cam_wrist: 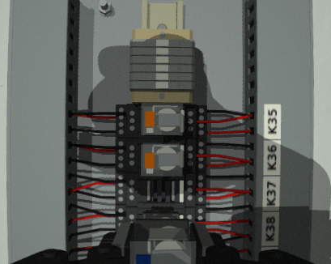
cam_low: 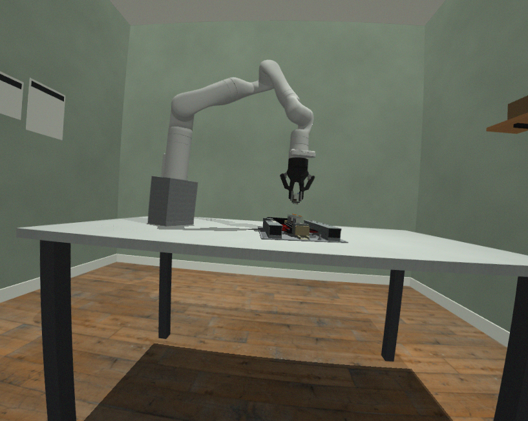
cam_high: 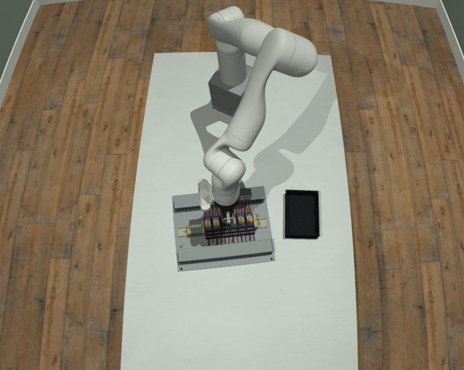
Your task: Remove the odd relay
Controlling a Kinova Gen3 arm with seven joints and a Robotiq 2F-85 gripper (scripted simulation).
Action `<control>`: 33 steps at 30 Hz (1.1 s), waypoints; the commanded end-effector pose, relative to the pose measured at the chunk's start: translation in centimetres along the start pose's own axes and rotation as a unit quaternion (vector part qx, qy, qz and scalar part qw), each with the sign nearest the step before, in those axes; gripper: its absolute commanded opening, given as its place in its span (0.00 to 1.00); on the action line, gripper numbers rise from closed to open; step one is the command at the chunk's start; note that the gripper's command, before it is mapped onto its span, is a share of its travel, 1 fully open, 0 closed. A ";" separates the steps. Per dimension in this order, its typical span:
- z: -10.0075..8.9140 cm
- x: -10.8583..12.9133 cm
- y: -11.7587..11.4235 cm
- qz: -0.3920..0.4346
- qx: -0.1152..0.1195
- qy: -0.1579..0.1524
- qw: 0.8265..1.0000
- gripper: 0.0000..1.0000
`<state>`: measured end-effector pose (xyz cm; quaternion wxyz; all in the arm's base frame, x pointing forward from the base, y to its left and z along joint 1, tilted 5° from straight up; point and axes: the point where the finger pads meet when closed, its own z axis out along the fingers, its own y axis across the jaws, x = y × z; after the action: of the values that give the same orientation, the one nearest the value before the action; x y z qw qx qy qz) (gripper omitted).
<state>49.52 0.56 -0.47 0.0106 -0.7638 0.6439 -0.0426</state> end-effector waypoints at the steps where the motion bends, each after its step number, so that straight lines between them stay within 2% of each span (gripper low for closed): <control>1: -0.1 -0.3 -0.1 0.000 0.001 0.000 1.000 0.00; 8: -0.1 -2.6 0.0 0.000 0.001 0.000 1.000 0.00; 15: -0.1 -6.2 0.1 0.000 0.001 0.000 1.000 0.00; 17: -0.1 -6.2 0.1 0.000 0.001 0.000 1.000 0.00; 32: -0.1 -15.2 0.4 0.000 0.001 0.000 1.000 0.00; 33: -0.1 -15.2 0.4 0.000 0.001 0.000 1.000 0.00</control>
<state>46.68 14.27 -1.22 0.0118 -0.7640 0.6437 -0.0425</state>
